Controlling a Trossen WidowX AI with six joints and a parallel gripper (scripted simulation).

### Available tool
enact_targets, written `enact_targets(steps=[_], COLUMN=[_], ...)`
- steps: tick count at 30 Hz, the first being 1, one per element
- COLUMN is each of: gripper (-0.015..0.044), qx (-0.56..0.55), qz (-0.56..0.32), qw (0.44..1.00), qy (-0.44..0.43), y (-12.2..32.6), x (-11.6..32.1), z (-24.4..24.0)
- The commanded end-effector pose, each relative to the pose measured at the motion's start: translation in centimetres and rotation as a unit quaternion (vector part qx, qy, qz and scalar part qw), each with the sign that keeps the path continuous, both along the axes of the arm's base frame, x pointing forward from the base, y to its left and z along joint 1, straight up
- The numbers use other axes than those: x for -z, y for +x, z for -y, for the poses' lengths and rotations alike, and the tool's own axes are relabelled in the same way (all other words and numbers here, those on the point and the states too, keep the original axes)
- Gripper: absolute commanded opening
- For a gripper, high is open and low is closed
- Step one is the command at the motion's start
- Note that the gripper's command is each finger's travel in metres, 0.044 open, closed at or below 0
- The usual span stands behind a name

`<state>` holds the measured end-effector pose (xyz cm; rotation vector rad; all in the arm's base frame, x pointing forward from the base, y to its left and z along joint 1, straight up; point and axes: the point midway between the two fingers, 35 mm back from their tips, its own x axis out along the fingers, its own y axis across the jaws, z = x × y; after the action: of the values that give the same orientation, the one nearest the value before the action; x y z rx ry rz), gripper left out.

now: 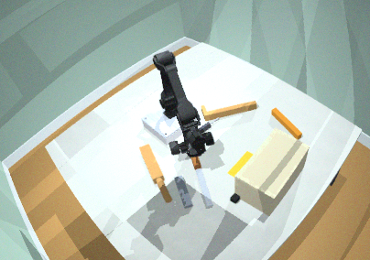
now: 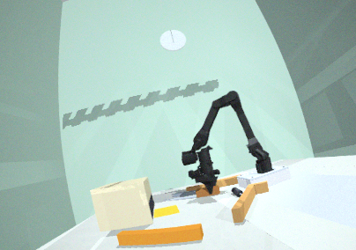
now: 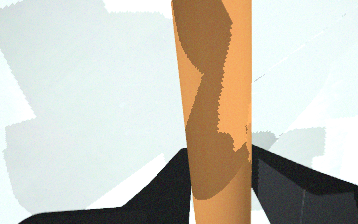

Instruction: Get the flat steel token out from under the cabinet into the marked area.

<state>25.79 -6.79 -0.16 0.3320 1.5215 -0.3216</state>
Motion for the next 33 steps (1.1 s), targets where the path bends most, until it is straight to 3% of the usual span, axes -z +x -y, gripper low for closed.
enact_targets(steps=[1, 33], gripper=[0.0000, 0.0000], qx=[0.000, 0.003], qz=[0.001, 0.001], qw=[1.000, 1.000], qy=[-0.001, 0.000], y=[0.1, 0.6], x=[0.0, 0.0], z=[-0.4, -3.6])
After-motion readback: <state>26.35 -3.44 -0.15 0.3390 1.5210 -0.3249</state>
